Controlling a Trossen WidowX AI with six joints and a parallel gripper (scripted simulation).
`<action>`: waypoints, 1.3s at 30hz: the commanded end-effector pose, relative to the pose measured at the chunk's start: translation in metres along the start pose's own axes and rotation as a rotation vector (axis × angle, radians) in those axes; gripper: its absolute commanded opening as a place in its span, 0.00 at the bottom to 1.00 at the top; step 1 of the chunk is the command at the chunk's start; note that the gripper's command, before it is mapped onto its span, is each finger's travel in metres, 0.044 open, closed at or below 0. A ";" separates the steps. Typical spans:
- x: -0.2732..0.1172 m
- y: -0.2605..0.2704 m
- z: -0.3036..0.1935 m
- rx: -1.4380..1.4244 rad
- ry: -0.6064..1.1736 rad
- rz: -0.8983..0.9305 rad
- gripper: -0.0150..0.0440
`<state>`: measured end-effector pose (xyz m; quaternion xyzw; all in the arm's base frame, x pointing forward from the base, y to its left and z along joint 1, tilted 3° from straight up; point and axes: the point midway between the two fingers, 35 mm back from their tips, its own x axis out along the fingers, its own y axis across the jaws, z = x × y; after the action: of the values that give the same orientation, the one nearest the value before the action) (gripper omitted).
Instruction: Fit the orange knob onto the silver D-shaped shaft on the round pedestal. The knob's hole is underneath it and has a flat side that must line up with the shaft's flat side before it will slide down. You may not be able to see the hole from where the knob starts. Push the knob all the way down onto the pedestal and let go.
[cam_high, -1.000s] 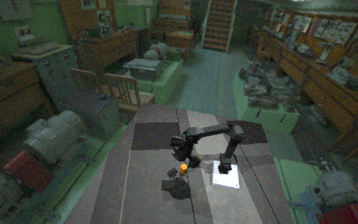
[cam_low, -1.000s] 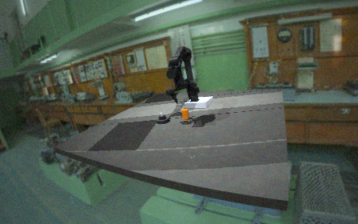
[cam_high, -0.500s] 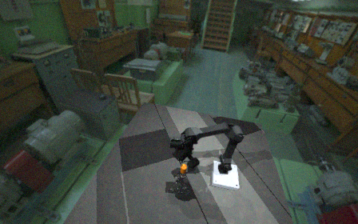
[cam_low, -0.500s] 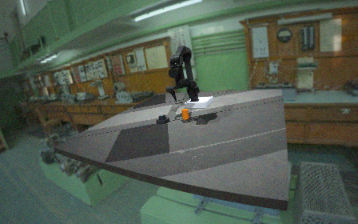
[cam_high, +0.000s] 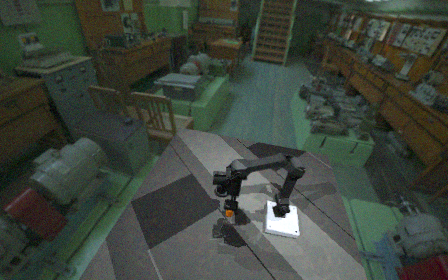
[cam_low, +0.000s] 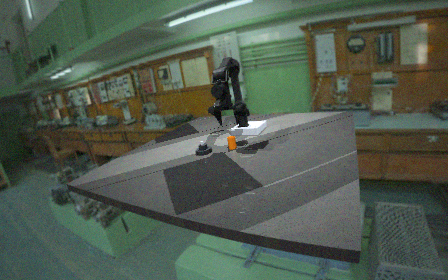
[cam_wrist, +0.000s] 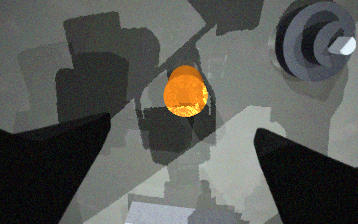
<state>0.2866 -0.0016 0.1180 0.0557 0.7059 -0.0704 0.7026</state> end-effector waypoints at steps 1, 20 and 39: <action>0.000 -0.001 0.000 0.845 0.000 -0.006 1.00; 0.000 -0.001 0.000 1.144 -0.001 -0.006 1.00; 0.049 0.000 -0.001 1.144 -0.001 -0.006 1.00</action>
<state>0.2864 -0.0031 0.0815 0.4267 0.5543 -0.4396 0.5634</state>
